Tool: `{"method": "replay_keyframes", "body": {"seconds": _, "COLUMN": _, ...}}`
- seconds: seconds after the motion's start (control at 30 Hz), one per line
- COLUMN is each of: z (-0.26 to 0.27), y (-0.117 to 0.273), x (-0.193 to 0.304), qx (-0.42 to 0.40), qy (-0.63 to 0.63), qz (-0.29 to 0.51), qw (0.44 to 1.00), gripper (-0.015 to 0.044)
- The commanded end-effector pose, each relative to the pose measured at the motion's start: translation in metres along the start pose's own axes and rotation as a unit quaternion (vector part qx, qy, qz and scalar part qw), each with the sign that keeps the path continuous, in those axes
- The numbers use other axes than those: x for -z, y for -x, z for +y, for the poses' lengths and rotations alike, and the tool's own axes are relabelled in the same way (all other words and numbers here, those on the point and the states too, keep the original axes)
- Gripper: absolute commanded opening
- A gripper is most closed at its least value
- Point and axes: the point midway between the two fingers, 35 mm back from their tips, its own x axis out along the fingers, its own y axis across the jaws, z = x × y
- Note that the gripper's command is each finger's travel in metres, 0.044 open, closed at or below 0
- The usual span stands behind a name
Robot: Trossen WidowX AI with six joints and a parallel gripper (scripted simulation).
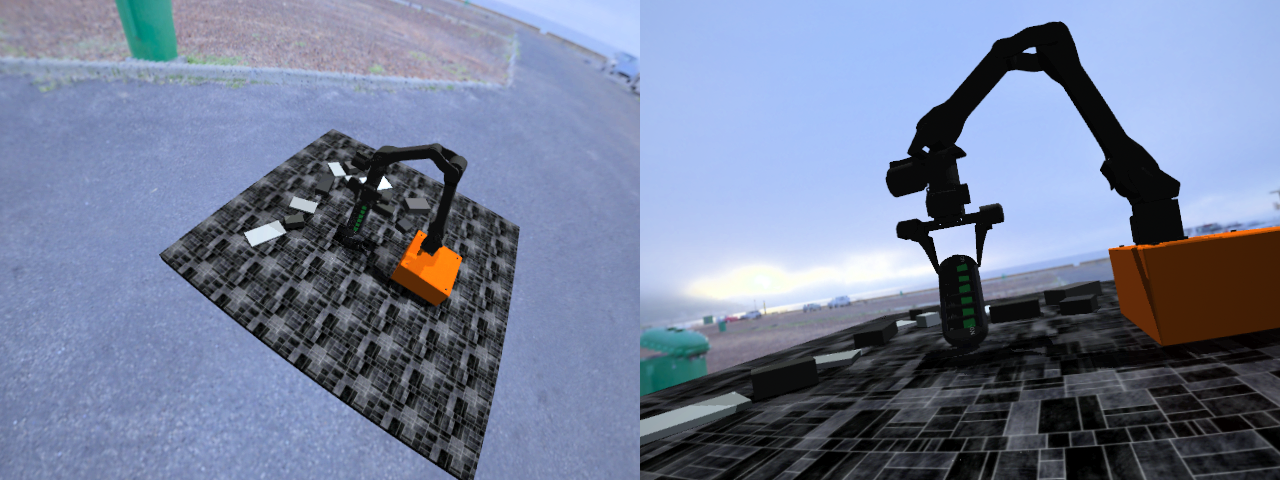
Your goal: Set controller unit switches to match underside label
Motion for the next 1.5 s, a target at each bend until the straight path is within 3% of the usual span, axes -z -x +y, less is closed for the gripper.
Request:
{"method": "replay_keyframes", "body": {"seconds": 0.0, "z": 0.001, "y": -0.004, "x": 0.003, "qx": -0.004, "qy": 0.003, "qz": 0.002, "qw": 1.0, "gripper": 0.0338}}
{"method": "replay_keyframes", "body": {"seconds": 1.47, "z": 0.001, "y": -0.02, "x": 0.034, "qx": -0.004, "qy": 0.003, "qz": 0.003, "qw": 1.0, "gripper": 0.0338}}
